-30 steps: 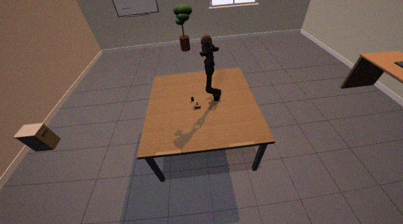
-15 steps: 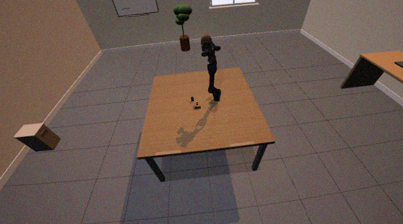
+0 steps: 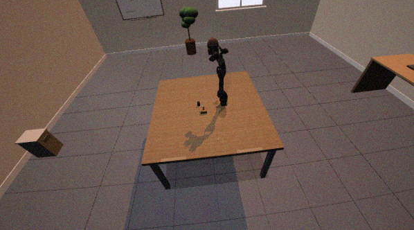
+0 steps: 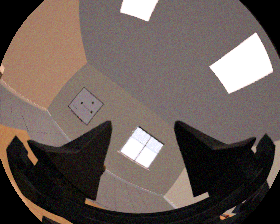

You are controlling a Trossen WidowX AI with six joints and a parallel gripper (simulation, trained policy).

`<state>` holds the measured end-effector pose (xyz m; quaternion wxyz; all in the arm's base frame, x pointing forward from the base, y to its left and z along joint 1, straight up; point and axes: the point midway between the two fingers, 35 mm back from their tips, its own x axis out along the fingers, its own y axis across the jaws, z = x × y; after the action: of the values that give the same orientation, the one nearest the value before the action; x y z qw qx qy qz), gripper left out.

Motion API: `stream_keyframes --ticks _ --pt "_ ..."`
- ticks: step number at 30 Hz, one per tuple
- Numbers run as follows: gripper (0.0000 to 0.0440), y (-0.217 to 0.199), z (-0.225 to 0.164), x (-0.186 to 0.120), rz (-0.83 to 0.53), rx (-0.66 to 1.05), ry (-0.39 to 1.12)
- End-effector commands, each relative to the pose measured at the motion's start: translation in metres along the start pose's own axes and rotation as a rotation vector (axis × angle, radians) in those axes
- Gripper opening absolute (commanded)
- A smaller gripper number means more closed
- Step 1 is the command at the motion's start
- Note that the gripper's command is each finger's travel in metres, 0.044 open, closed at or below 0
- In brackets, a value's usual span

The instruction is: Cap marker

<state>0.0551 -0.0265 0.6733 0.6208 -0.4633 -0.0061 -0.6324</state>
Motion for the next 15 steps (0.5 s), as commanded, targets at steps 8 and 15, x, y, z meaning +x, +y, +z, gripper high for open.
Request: stream_keyframes --ticks 8,15 --pt "0.0308 0.015 -0.024 0.007 0.123 0.052 0.037" --pt "0.0308 0.026 -0.038 0.010 0.197 0.084 0.057"
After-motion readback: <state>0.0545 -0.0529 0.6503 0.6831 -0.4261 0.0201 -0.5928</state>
